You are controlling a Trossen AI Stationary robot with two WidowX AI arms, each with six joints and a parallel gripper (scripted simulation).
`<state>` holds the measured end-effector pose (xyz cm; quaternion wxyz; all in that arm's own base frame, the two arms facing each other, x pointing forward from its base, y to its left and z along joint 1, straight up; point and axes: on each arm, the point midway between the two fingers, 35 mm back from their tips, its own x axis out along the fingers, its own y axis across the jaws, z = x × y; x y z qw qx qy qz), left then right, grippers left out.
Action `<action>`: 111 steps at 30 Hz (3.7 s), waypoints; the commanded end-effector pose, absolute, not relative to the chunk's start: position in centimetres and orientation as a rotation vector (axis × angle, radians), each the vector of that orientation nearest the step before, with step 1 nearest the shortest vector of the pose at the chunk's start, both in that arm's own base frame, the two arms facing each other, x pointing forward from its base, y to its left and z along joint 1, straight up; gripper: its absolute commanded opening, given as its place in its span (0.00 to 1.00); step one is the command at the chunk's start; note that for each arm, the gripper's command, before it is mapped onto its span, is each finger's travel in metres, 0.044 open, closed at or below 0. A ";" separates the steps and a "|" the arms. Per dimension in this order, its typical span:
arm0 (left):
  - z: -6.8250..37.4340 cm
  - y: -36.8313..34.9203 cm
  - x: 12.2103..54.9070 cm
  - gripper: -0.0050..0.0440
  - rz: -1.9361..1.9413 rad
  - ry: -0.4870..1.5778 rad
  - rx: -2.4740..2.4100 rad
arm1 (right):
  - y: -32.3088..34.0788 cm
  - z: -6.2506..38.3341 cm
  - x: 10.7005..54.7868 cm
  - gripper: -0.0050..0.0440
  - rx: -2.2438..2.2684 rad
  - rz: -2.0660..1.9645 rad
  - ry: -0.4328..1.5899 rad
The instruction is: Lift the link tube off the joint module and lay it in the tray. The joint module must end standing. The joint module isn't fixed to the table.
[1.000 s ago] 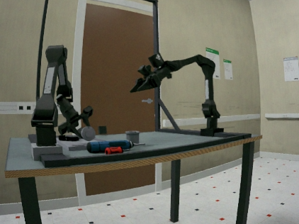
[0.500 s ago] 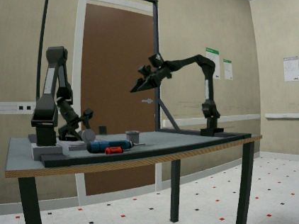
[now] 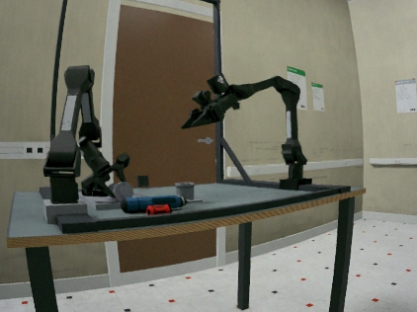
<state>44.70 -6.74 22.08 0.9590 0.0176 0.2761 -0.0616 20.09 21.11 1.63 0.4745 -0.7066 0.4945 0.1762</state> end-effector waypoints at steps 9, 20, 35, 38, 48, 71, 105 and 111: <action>23.4 -6.8 44.7 1.00 -0.127 0.528 0.034 | 21.2 1.3 20.1 0.53 -1.728 0.426 1.201; 23.4 -6.8 44.7 1.00 -0.127 0.528 0.034 | 21.4 1.7 20.2 0.63 -1.714 0.431 1.193; 23.4 -6.8 44.7 1.00 -0.127 0.528 0.034 | 21.7 1.8 20.2 1.00 -1.712 0.430 1.190; 23.4 -6.8 44.7 1.00 -0.127 0.528 0.034 | 22.1 2.4 19.9 1.00 -1.702 0.434 1.187; 23.4 -6.8 44.7 1.00 -0.127 0.528 0.034 | 23.9 5.0 18.3 1.00 -1.698 0.437 1.186; 23.4 -6.8 44.7 1.00 -0.127 0.528 0.034 | 21.7 9.3 18.8 1.00 -1.134 0.574 1.207; 23.4 -6.8 44.7 1.00 -0.127 0.528 0.034 | 18.3 11.3 20.0 1.00 -0.465 0.674 1.150; 23.4 -6.8 44.7 1.00 -0.127 0.528 0.034 | 18.5 11.6 20.1 1.00 -0.466 0.677 1.140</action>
